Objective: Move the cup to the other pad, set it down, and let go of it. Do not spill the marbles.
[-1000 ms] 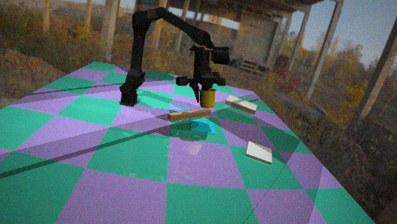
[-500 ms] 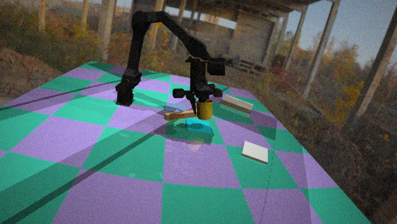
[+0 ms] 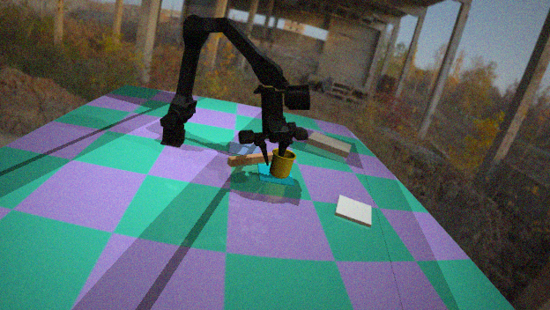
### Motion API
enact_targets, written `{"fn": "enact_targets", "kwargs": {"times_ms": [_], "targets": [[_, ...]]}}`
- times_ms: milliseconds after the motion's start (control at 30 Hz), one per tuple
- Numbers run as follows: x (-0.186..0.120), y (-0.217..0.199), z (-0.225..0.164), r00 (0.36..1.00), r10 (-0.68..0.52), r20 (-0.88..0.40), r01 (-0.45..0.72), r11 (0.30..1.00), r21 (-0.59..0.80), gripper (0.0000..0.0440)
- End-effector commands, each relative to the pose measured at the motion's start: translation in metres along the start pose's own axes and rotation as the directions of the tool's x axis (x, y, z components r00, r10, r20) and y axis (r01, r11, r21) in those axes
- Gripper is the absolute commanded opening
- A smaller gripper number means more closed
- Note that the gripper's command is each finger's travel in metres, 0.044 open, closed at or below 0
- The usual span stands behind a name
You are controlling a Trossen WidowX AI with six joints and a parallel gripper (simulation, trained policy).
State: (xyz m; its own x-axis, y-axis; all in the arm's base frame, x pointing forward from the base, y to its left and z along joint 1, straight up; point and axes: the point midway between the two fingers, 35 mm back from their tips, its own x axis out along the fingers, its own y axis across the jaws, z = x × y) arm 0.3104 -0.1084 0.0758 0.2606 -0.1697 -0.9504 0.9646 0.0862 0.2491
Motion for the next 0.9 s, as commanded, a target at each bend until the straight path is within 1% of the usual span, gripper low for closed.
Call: {"fn": "enact_targets", "kwargs": {"times_ms": [0, 300, 600, 667, 867], "targets": [[-0.005, 0.001, 0.002, 1.000, 0.030, -0.007, -0.030, 1.000, 0.006, 0.0172], [-0.026, -0.001, 0.005, 0.997, 0.076, -0.023, -0.076, 0.997, 0.017, 0.0209], [-0.058, 0.002, 0.015, 0.991, 0.135, -0.009, -0.134, 0.990, 0.036, 0.0243], [-0.067, 0.003, 0.019, 0.989, 0.151, 0.000, -0.151, 0.988, 0.038, 0.0267], [-0.085, 0.006, 0.030, 0.983, 0.180, 0.021, -0.181, 0.982, 0.056, 0.0389]]}}
